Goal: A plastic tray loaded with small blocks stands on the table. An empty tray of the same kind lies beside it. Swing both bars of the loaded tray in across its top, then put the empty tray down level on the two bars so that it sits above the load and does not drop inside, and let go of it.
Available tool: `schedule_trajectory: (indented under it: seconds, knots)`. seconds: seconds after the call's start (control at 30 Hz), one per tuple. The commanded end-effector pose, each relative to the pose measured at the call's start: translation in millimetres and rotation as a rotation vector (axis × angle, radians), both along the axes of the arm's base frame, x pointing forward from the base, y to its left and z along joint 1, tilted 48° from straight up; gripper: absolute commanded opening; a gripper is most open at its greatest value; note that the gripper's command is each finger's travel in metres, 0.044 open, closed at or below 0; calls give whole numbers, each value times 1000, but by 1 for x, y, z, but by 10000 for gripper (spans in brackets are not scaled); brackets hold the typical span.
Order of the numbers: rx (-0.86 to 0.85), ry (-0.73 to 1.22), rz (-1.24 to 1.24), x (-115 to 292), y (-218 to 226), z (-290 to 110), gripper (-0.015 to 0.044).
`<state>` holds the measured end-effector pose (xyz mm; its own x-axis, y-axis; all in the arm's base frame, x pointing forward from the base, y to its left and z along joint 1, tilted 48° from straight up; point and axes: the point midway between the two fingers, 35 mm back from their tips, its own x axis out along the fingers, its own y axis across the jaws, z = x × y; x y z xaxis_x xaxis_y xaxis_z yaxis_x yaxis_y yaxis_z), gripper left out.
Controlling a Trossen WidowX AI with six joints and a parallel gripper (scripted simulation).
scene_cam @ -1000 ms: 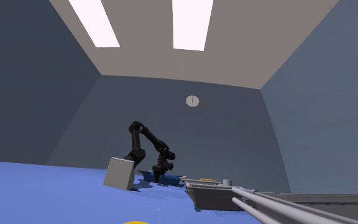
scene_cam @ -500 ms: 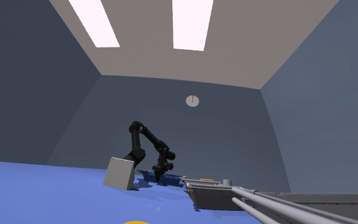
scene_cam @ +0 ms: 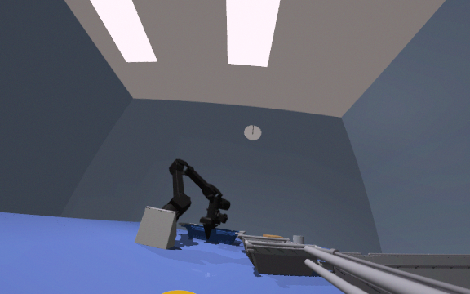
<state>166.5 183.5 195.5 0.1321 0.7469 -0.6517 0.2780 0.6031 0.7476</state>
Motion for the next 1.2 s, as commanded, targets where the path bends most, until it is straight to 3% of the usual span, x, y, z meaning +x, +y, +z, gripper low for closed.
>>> schedule_trajectory:
  seconds: [0.0,0.47,1.17]
  knots:
    - [-5,6,-6,0,-1,-1,89]
    - [-15,6,-4,1,-10,5,0]
    - [-12,8,-6,-10,-60,50,0]
